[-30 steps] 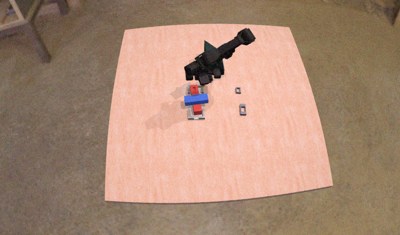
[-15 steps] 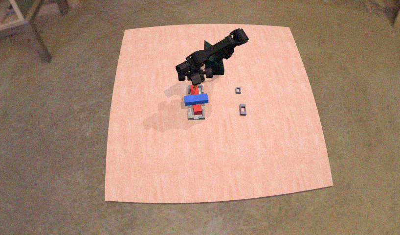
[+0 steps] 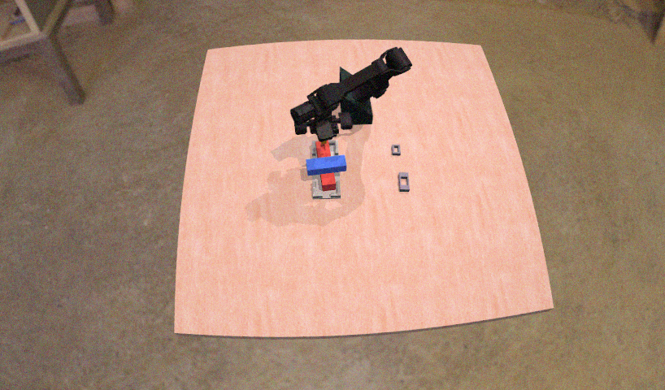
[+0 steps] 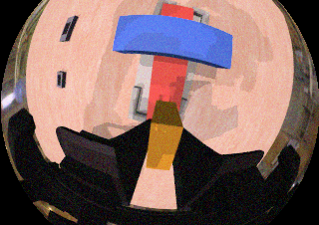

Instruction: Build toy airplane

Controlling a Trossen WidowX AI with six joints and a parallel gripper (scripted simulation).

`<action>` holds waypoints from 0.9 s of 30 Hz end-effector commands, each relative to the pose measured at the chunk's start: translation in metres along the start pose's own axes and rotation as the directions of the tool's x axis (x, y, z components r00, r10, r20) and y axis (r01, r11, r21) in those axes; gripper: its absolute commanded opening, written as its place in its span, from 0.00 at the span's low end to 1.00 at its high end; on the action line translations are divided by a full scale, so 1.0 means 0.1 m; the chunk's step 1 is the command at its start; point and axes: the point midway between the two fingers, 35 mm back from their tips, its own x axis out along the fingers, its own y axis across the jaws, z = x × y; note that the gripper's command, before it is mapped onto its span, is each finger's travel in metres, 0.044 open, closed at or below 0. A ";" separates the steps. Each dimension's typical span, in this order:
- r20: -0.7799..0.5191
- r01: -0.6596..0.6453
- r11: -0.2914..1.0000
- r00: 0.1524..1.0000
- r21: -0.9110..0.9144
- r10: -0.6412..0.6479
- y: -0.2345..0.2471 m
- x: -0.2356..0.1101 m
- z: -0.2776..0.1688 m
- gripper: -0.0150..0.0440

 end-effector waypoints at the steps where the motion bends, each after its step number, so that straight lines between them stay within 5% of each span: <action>1: -0.001 0.003 1.000 1.000 -0.008 -0.003 -0.01 0.00 0.00 0.37; 27: -0.001 0.003 1.000 1.000 -0.008 -0.003 -0.02 0.25 0.00 0.37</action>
